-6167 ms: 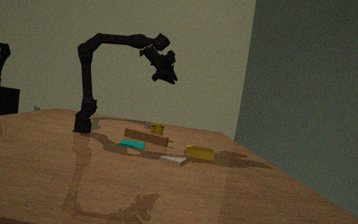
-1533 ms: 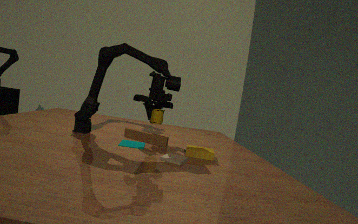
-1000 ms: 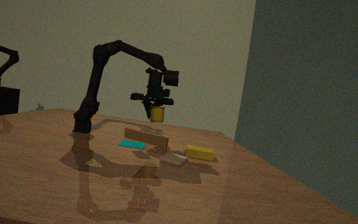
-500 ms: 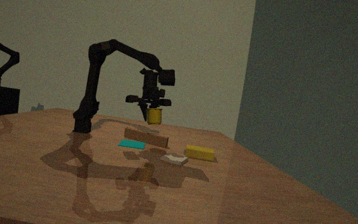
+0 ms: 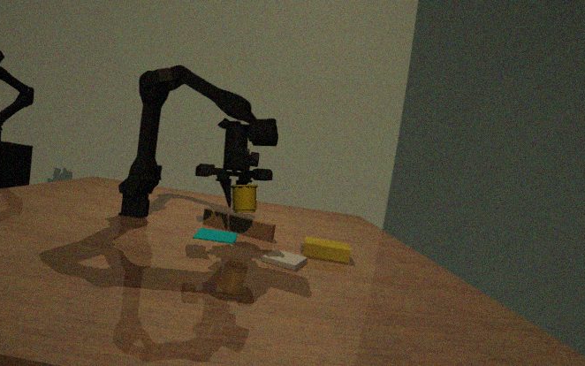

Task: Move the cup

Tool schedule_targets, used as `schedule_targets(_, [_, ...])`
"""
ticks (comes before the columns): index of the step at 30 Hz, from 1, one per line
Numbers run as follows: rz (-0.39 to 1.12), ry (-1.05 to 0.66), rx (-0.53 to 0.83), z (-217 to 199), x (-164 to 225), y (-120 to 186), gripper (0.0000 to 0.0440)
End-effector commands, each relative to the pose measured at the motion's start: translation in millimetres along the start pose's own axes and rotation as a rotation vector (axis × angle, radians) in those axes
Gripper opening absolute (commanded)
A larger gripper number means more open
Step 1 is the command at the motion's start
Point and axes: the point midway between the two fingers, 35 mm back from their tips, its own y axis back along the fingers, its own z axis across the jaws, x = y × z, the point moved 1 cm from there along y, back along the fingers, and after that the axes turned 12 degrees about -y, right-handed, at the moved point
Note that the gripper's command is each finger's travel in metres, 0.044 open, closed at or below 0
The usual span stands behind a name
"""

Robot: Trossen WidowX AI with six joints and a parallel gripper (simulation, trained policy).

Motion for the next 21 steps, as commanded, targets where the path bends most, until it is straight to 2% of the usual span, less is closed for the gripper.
schedule_targets(1, [-0.009, -0.015, -0.008, -7.9, -3.2, -6.8, 0.0])
schedule_targets(11, [-0.011, -0.039, -0.002, -26.6, -1.1, -28.0, 0.0005])
schedule_targets(21, [-0.012, -0.065, 0.03, -49.2, 2.4, -44.8, 0.0041])
